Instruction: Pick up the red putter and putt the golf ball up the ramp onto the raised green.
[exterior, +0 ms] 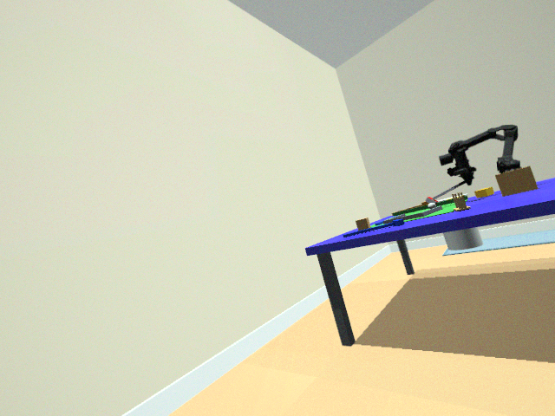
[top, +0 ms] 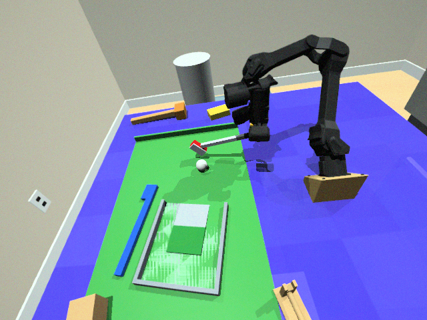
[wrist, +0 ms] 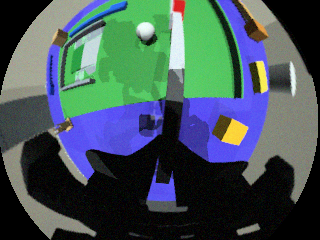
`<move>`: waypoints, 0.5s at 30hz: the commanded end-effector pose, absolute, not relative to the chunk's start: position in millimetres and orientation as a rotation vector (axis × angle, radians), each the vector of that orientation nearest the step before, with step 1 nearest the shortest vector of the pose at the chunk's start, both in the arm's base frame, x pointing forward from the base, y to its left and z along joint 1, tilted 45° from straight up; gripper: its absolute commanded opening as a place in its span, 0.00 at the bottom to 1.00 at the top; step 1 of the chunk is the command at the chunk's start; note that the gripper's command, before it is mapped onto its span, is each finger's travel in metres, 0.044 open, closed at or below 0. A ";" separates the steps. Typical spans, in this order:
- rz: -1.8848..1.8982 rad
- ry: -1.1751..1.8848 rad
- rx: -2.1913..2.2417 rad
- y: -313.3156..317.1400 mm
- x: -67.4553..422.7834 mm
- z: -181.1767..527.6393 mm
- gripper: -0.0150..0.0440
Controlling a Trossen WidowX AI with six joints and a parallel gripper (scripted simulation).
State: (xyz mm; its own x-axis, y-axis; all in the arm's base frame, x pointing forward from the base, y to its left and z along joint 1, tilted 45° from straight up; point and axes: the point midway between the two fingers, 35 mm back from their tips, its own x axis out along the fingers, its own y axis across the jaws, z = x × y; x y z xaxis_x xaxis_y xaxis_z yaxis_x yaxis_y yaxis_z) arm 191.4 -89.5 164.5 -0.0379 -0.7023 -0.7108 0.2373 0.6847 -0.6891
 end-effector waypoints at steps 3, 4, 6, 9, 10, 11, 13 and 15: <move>-0.794 1.415 -0.427 -97.4 190.1 157.4 0.25; -0.795 1.415 -0.427 -98.5 189.9 156.3 0.25; -0.795 1.414 -0.427 -100.6 189.7 154.3 0.25; -0.794 1.420 -0.418 -98.3 190.5 155.8 0.25; -0.794 1.420 -0.418 -98.3 190.5 155.8 0.25; -0.794 1.420 -0.418 -98.3 190.5 155.8 0.25; -0.794 1.420 -0.418 -98.3 190.5 155.8 0.25; -0.794 1.420 -0.418 -98.3 190.5 155.8 0.25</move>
State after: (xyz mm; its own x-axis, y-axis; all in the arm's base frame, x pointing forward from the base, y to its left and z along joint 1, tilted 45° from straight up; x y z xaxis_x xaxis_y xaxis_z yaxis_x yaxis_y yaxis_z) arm 190.0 -98.5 155.4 -0.0407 -0.7036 -0.7094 0.2335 0.6836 -0.6915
